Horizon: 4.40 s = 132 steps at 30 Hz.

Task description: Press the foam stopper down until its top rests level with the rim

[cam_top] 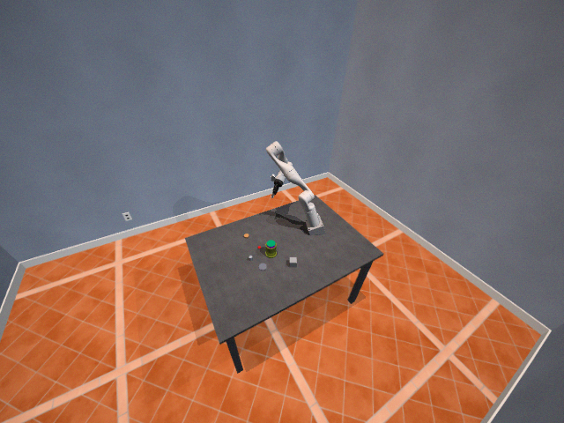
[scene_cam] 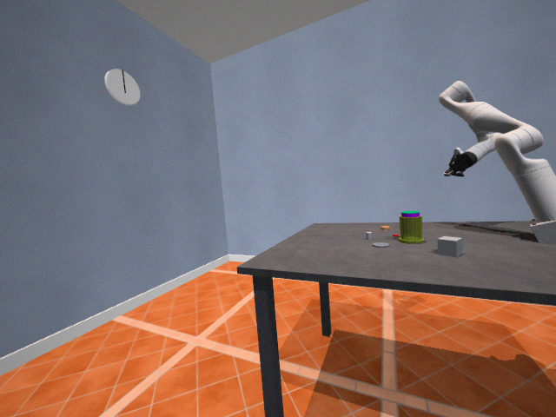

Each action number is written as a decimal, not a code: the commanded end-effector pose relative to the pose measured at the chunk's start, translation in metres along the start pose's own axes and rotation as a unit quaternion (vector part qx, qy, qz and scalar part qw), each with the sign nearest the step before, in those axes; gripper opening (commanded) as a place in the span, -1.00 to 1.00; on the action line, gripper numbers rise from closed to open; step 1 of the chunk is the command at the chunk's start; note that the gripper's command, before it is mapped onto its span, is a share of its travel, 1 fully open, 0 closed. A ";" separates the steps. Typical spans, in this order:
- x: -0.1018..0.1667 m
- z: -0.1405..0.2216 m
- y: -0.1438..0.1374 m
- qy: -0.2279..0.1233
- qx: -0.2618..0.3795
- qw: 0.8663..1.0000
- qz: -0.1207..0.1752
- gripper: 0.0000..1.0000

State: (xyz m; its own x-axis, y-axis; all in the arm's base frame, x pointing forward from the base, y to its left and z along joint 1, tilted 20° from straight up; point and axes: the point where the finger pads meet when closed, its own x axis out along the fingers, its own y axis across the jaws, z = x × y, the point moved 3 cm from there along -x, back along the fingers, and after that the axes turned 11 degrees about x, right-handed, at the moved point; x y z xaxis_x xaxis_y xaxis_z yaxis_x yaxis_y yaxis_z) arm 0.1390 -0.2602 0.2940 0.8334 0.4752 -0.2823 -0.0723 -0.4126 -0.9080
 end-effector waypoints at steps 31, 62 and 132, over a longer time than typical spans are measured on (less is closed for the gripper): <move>0.021 -0.001 -0.016 -0.042 -0.005 0.999 0.012 -1.00; 0.040 0.000 -0.029 -0.079 -0.009 0.996 0.030 -1.00; 0.085 0.005 -0.056 -0.152 -0.027 0.983 0.095 -1.00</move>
State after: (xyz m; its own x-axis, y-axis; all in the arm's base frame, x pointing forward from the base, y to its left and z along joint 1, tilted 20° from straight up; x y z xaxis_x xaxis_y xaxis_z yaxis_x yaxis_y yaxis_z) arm 0.2093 -0.1943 0.3170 0.6083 0.5920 -0.5287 -0.1821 -0.5442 -0.8189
